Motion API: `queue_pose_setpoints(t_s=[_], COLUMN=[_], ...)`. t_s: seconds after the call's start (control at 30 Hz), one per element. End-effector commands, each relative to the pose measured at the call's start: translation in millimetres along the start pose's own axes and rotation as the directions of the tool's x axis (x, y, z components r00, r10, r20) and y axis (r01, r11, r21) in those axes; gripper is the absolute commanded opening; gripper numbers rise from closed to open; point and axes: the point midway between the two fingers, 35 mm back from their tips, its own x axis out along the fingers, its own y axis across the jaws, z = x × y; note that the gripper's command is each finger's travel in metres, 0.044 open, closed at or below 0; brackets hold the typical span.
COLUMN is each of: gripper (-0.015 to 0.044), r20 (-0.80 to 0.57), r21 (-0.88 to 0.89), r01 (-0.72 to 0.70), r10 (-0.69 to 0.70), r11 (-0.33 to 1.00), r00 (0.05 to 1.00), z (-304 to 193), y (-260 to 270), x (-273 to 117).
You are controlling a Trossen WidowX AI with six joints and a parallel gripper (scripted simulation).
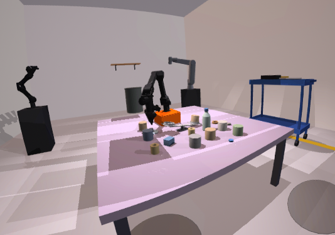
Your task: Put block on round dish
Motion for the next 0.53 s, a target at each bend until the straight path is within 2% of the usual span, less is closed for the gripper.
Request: queue_pose_setpoints(t_s=[0.0,0.13,0.5], gripper=[0.044,0.044,0.044], r20=[0.012,0.008,0.008], r21=[-0.002,0.0,0.0], r01=[-0.012,-0.009,-0.009], r10=[0.012,0.009,0.009], r11=[1.0,1.0,1.0], r00=[1.0,1.0,1.0], z=[2,3,3], y=[2,4,4], x=[-11,-45,-45])
